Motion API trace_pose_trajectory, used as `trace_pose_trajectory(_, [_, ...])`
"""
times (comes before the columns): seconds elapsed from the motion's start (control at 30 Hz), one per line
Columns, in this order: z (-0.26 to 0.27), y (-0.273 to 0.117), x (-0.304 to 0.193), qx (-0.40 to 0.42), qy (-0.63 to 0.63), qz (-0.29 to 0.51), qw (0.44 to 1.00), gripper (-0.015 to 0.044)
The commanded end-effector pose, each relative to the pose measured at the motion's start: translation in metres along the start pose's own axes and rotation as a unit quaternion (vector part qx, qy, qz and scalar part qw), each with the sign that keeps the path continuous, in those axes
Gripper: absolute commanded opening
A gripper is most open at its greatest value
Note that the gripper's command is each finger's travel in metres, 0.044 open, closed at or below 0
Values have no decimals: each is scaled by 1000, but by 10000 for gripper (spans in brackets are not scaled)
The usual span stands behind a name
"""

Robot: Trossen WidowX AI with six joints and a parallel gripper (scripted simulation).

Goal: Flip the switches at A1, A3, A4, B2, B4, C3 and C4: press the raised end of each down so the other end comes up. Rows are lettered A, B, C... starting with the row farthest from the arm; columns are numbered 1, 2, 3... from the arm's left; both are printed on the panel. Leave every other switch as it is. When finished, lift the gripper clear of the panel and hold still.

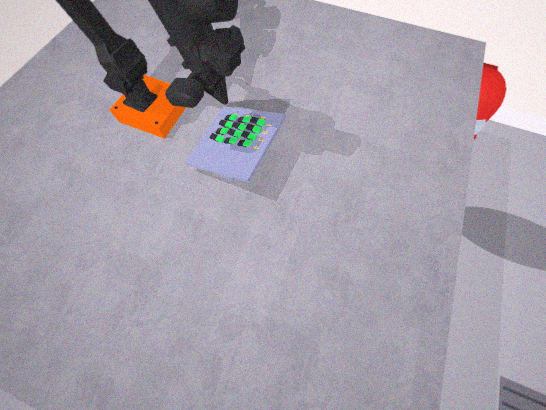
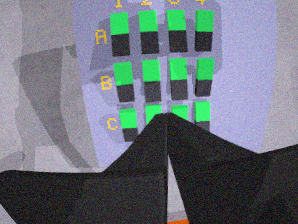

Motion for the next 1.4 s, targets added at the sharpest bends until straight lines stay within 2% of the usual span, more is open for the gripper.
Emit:
trace_pose_trajectory(0.0, [3, 9, -6, -2, 3, 1, 1000, 0])
trace_pose_trajectory(0.13, [3, 36, -9, -2, 3, -10, 1000, 0])
trace_pose_trajectory(1.37, [3, 60, -9, -2, 3, -10, 1000, 0])
Point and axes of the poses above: the point midway between the two fingers, 35 mm back from their tips, its own y axis out along the fingers, its own z axis across the jaws, x = y × z, the point moved 10 cm from there along -y, back along the fingers, and after that the axes turned 2 degrees about -y, right-handed, at the moved point
